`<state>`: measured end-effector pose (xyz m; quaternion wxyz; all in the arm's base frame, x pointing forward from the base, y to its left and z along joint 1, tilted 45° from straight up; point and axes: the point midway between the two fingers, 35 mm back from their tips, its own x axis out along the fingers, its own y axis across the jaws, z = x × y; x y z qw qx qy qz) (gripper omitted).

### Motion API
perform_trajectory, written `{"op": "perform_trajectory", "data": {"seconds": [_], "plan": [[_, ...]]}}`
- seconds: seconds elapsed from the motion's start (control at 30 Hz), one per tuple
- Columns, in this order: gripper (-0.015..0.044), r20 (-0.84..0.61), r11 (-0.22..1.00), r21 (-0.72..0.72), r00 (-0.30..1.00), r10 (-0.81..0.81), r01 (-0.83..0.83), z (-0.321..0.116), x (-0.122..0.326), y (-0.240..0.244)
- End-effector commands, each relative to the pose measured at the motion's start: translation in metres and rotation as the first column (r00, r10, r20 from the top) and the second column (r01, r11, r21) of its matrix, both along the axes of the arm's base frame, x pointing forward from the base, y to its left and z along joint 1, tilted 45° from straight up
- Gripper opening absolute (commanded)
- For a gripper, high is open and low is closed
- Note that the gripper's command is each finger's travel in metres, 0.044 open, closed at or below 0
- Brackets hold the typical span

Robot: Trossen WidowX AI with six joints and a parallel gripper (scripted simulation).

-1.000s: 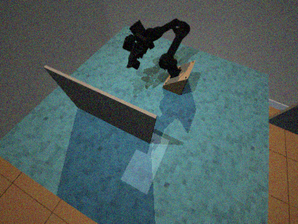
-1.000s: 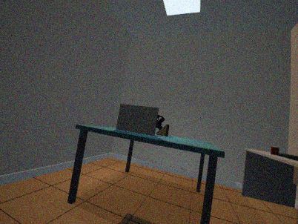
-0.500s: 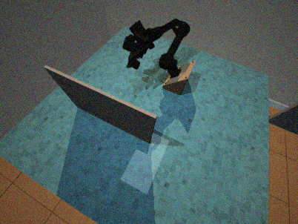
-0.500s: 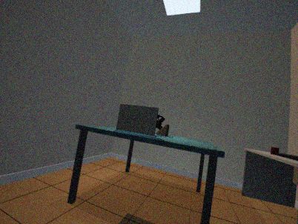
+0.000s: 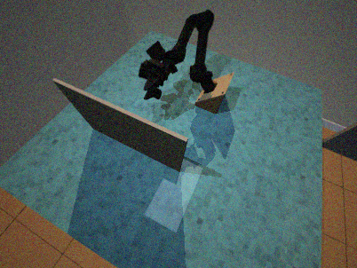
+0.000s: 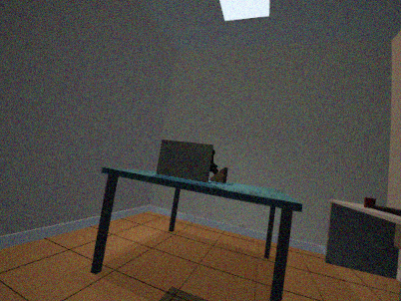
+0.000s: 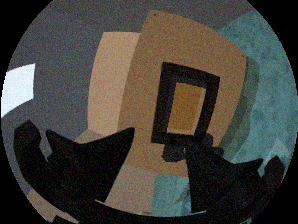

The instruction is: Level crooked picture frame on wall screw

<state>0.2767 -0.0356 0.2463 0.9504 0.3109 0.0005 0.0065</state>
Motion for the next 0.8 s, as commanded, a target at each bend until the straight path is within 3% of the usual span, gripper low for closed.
{"op": "perform_trajectory", "data": {"seconds": [0.0, 0.47, 0.77], "plan": [[0.0260, 0.013, 1.000, 0.011, 1.000, 0.003, -0.003, 0.000, 0.004, -0.002], [0.0260, 0.013, 1.000, 0.012, 1.000, 0.003, -0.003, -0.002, 0.009, 0.001], [0.0260, 0.016, 1.000, 0.012, 1.000, 0.003, -0.003, 0.001, 0.072, 0.001]]}}
